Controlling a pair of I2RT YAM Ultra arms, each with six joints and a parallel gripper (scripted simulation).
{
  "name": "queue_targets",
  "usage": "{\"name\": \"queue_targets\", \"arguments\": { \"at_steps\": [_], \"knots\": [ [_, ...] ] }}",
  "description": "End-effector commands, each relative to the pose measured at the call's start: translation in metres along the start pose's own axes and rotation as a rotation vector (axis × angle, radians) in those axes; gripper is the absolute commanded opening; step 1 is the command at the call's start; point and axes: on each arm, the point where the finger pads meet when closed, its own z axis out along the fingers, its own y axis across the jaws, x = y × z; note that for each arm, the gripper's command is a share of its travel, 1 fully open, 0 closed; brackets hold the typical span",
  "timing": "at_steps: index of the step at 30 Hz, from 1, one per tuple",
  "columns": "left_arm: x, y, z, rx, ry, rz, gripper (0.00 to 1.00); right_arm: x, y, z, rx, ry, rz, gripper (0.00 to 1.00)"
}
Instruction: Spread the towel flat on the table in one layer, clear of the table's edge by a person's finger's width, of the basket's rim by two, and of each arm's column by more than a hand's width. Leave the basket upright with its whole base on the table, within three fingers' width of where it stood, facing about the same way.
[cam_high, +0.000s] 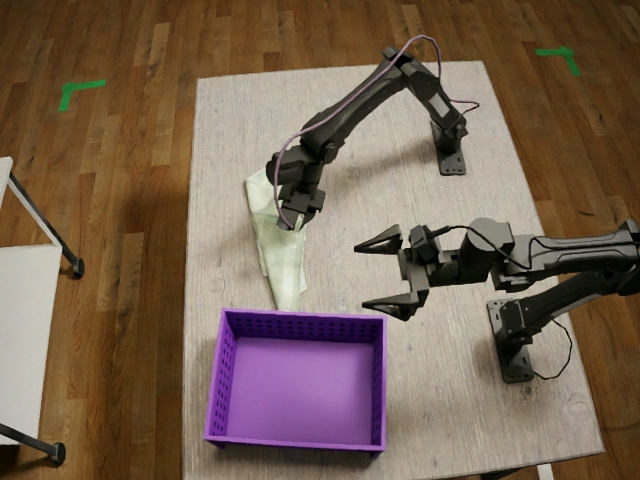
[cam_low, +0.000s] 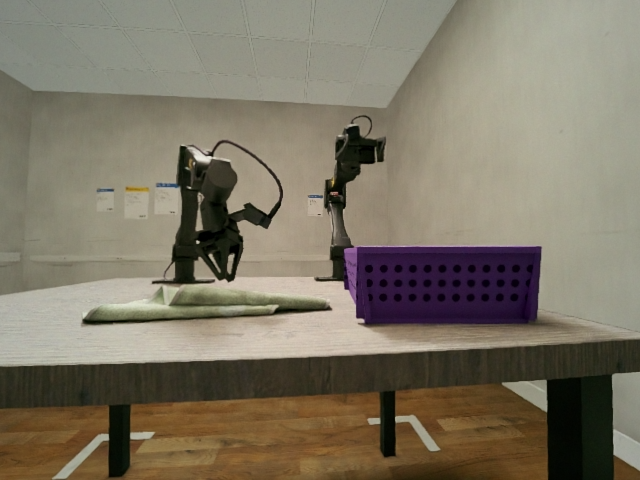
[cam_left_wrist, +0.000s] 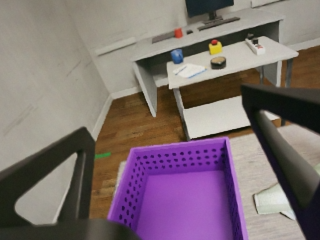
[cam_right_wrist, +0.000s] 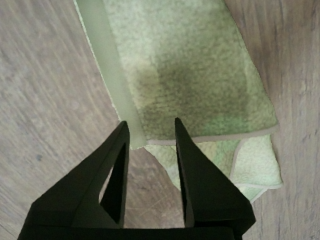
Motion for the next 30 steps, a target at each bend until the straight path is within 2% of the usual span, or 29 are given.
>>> {"name": "queue_targets", "arguments": {
  "at_steps": [1,4,27,28,30],
  "knots": [
    [-0.0044,0.0001,-0.0008,-0.001,-0.012,0.000,1.00,0.0036,0.0106,-0.0026,-0.119,0.119,-0.092,0.34],
    [-0.0044,0.0001,-0.0008,-0.001,-0.012,0.000,1.00,0.0097,0.0049,-0.0034,-0.162,0.165,-0.118,0.34],
    [-0.0044,0.0001,-0.0008,-0.001,-0.012,0.000,1.00,0.0028,0.0067,-0.0100,-0.157,0.146,-0.124,0.34],
    [-0.0044,0.0001,-0.0008,-0.001,-0.012,0.000,1.00,0.0106,0.0027,-0.0002,-0.169,0.156,-0.114,0.34],
    [-0.0044,0.0001,-0.0008,-0.001,-0.012,0.000,1.00,0.0107,0.0028,-0.0002,-0.169,0.156,-0.114,0.34]
  ]
}}
